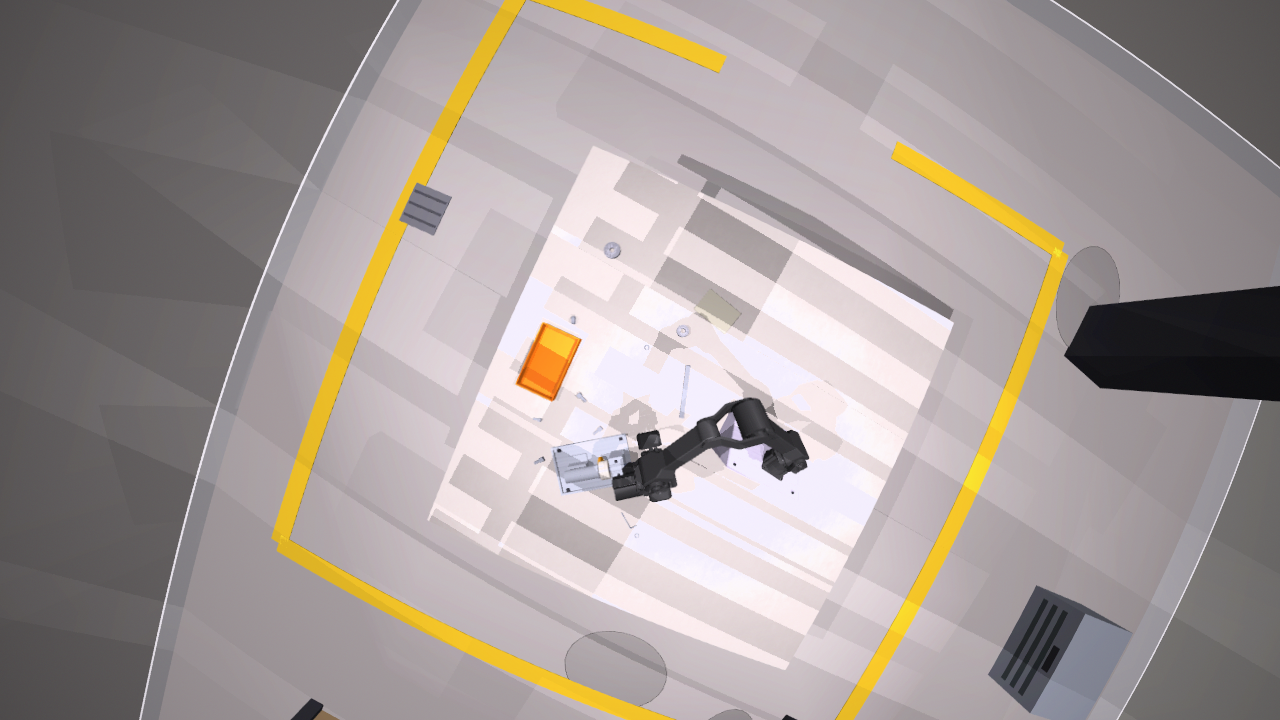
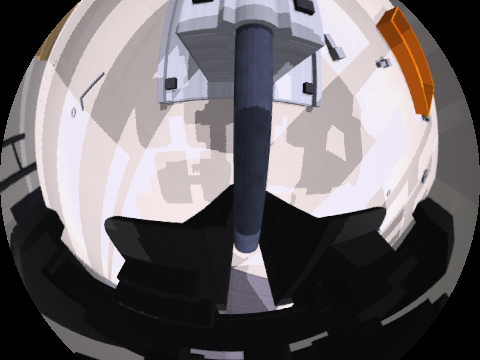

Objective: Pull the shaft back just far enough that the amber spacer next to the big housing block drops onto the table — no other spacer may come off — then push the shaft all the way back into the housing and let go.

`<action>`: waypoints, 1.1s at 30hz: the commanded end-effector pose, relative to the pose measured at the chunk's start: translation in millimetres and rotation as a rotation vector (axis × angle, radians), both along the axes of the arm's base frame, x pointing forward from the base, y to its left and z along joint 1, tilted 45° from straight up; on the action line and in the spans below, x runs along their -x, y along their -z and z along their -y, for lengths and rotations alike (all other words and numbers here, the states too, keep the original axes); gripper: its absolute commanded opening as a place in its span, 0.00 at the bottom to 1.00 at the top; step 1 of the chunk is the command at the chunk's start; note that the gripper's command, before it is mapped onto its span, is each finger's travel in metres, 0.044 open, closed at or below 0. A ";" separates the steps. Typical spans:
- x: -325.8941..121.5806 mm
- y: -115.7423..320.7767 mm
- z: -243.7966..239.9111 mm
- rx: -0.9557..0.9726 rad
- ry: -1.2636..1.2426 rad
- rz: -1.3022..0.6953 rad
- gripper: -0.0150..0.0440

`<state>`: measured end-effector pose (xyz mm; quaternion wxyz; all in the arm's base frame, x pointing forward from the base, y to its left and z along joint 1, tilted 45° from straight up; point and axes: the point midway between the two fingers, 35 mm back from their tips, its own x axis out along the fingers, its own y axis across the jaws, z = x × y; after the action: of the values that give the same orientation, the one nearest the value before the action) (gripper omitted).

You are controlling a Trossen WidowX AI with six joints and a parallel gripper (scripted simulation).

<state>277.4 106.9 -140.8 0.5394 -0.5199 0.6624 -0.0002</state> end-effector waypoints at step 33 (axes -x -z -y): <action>-11.1 6.1 -9.1 -0.003 0.001 0.003 0.25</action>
<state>283.9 111.7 -144.3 0.5344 -0.5212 0.6654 -0.0024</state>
